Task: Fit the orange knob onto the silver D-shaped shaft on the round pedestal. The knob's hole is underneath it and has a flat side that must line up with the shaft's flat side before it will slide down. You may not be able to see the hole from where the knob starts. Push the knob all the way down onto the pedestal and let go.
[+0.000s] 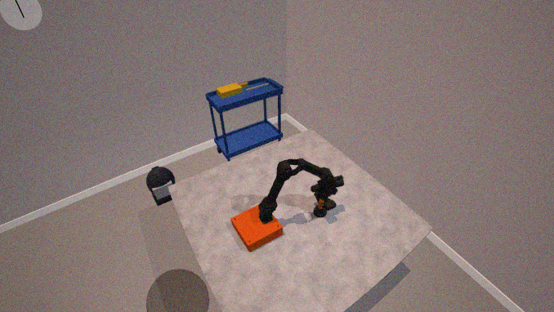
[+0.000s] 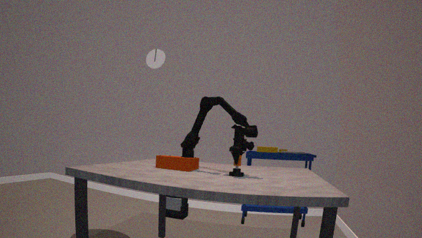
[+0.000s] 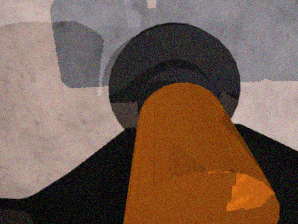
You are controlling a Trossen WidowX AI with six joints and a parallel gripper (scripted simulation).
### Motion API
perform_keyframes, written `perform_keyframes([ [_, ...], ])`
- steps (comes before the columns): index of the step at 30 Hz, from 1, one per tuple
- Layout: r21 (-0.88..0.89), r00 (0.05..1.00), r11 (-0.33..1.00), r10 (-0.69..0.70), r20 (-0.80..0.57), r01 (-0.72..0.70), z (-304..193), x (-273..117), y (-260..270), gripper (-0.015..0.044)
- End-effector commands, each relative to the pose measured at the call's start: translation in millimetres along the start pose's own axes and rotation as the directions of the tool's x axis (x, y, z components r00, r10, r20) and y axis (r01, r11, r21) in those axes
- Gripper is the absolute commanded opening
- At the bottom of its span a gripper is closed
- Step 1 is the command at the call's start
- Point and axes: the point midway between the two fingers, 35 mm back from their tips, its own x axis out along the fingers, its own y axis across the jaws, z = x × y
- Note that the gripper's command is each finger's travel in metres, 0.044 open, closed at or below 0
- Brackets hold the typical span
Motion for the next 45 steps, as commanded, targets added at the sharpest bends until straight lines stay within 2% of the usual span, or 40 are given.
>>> perform_keyframes([
  [1,0.005,1.0,1.0,-0.003,0.003,0.003,0.8,0.2,-0.4,0.0],
  [21,0.005,1.0,1.0,-0.003,0.003,0.003,1.2,-4.3,-0.8,0.0],
  [29,0.212,1.0,0.977,-0.003,0.003,0.002,1.1,-4.0,-0.7,0.0],
  [45,0.212,1.0,0.977,-0.003,0.003,0.002,0.9,0.2,-0.3,0.0],
])
